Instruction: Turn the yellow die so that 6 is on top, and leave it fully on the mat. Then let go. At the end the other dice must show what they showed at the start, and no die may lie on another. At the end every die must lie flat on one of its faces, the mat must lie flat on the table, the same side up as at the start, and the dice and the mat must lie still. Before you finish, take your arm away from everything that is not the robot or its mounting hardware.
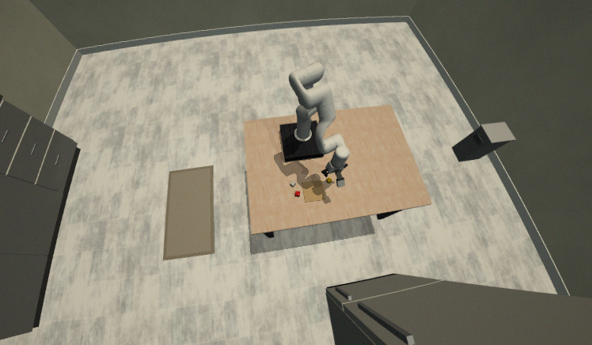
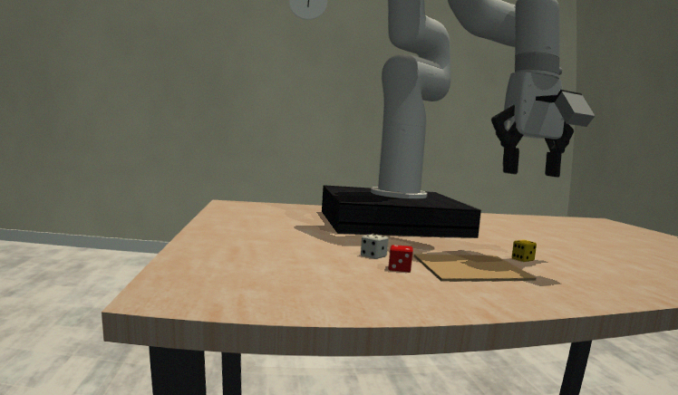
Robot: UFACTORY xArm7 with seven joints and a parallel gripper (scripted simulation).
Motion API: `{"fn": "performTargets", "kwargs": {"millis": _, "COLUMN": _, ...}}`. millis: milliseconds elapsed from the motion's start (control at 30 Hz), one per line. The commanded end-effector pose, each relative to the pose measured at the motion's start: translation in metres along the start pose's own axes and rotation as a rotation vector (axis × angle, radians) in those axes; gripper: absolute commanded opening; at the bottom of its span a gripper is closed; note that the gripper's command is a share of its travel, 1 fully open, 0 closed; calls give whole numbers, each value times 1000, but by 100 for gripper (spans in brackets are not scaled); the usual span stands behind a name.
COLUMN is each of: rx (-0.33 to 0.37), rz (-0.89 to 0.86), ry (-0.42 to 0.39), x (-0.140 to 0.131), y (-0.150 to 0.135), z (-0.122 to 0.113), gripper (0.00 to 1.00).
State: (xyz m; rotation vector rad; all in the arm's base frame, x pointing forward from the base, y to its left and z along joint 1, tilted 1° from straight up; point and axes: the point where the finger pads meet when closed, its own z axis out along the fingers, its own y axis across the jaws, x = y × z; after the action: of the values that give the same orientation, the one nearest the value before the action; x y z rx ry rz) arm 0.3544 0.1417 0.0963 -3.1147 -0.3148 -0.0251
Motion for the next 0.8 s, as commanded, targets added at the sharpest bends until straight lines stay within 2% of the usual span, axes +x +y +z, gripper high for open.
{"fn": "performTargets", "kwargs": {"millis": 0, "rx": -8, "rz": 162, "ry": 8, "x": 2, "y": 0, "z": 3, "gripper": 100}}
{"fn": "performTargets", "kwargs": {"millis": 133, "rx": -7, "rz": 302, "ry": 9, "x": 2, "y": 0, "z": 8, "gripper": 100}}
{"fn": "performTargets", "kwargs": {"millis": 233, "rx": -7, "rz": 316, "ry": 9, "x": 2, "y": 0, "z": 8, "gripper": 100}}
{"fn": "performTargets", "kwargs": {"millis": 300, "rx": -6, "rz": 444, "ry": 9, "x": 2, "y": 0, "z": 12, "gripper": 100}}
{"fn": "performTargets", "kwargs": {"millis": 700, "rx": -4, "rz": 812, "ry": 10, "x": 3, "y": 0, "z": 23, "gripper": 100}}
{"fn": "performTargets", "kwargs": {"millis": 767, "rx": -4, "rz": 812, "ry": 10, "x": 3, "y": 0, "z": 23, "gripper": 100}}
